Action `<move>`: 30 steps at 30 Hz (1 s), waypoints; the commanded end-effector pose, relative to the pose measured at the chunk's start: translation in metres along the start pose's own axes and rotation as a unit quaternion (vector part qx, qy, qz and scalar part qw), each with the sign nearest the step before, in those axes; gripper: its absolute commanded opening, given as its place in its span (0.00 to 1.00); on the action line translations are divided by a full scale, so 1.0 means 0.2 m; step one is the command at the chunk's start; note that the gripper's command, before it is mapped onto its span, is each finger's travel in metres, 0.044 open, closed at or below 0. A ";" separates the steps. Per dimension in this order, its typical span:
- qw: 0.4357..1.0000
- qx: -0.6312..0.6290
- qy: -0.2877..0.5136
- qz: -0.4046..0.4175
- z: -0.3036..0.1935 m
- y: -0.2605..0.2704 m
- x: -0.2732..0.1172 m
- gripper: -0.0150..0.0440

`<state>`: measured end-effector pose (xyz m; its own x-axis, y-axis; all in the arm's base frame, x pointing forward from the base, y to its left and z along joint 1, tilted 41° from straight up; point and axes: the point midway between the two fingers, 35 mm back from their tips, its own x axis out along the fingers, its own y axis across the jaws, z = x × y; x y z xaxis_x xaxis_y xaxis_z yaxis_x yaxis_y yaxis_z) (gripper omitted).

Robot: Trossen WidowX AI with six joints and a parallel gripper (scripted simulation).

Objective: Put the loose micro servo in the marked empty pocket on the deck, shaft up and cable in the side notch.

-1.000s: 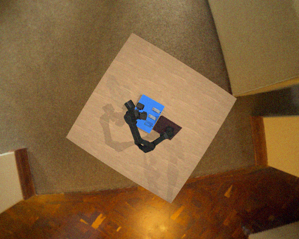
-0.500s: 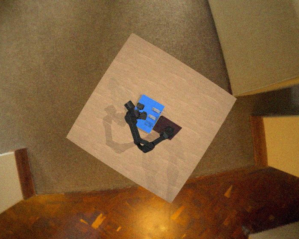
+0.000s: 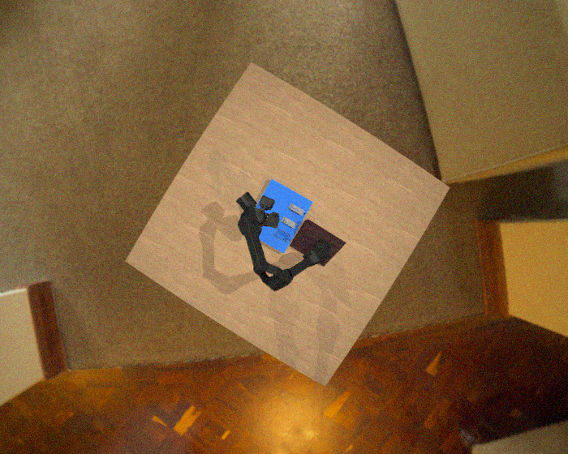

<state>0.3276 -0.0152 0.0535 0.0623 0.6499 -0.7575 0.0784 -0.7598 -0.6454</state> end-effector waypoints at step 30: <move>1.000 0.004 -0.001 -0.003 0.05 -0.02 -0.14 0.25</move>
<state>0.3177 -0.0275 0.0705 0.0493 0.6619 -0.7479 0.0609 -0.7494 -0.6593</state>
